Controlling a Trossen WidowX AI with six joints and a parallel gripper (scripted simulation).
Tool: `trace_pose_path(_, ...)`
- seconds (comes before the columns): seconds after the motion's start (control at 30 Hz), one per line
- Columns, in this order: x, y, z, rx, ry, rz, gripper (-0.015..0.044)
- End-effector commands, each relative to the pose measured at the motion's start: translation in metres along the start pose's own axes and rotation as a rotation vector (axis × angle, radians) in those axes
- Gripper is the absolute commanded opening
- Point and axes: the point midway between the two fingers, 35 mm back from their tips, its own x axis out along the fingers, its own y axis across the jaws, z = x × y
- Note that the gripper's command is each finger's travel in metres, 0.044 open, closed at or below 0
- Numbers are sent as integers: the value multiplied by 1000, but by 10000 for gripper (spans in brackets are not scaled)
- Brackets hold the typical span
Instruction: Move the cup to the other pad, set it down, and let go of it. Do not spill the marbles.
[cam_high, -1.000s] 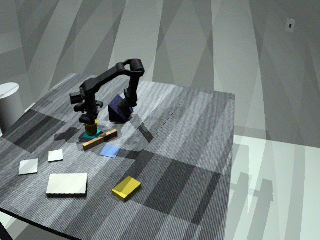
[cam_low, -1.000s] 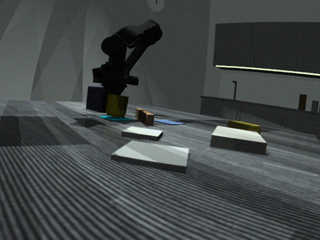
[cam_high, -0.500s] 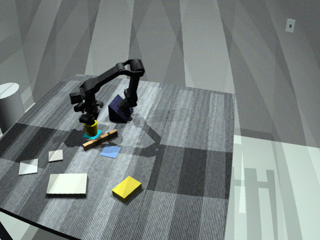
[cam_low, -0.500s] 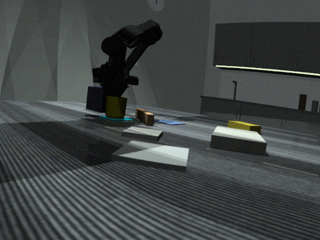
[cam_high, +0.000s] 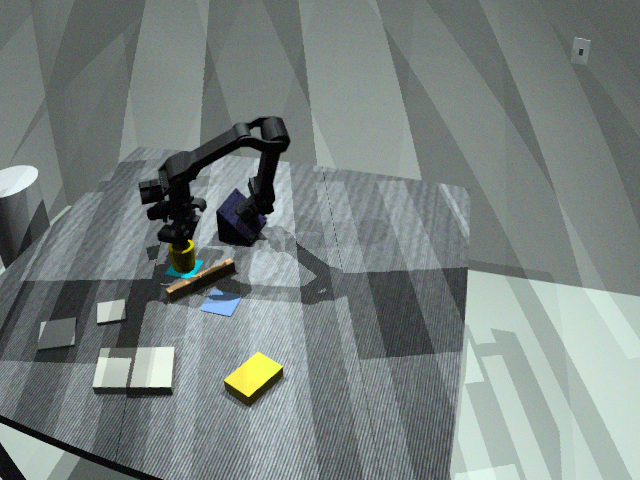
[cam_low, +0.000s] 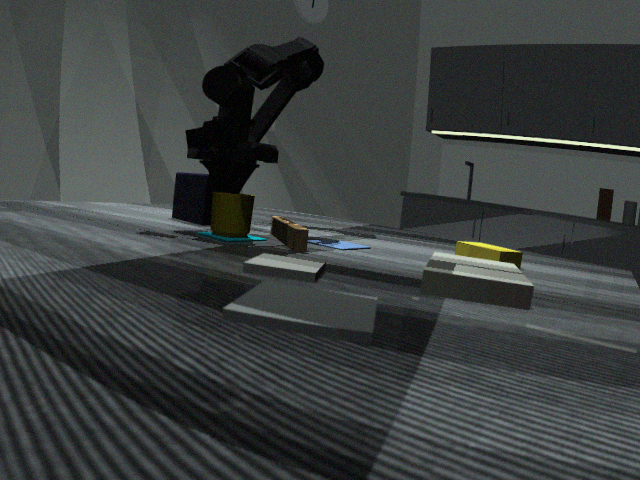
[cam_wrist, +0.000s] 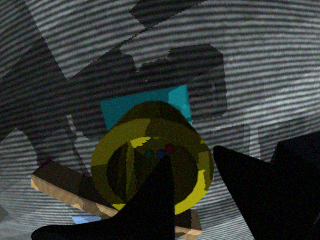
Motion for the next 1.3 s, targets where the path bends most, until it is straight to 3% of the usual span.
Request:
trace_pose_path(0.0,-8,1,1,-3,-6,2,147)
trace_pose_path(0.8,-39,0,-1,-1,-4,2,147)
trace_pose_path(1.17,-37,0,-1,3,2,1,435)
trace_pose_path(1.27,-46,1,-1,3,1,1,440)
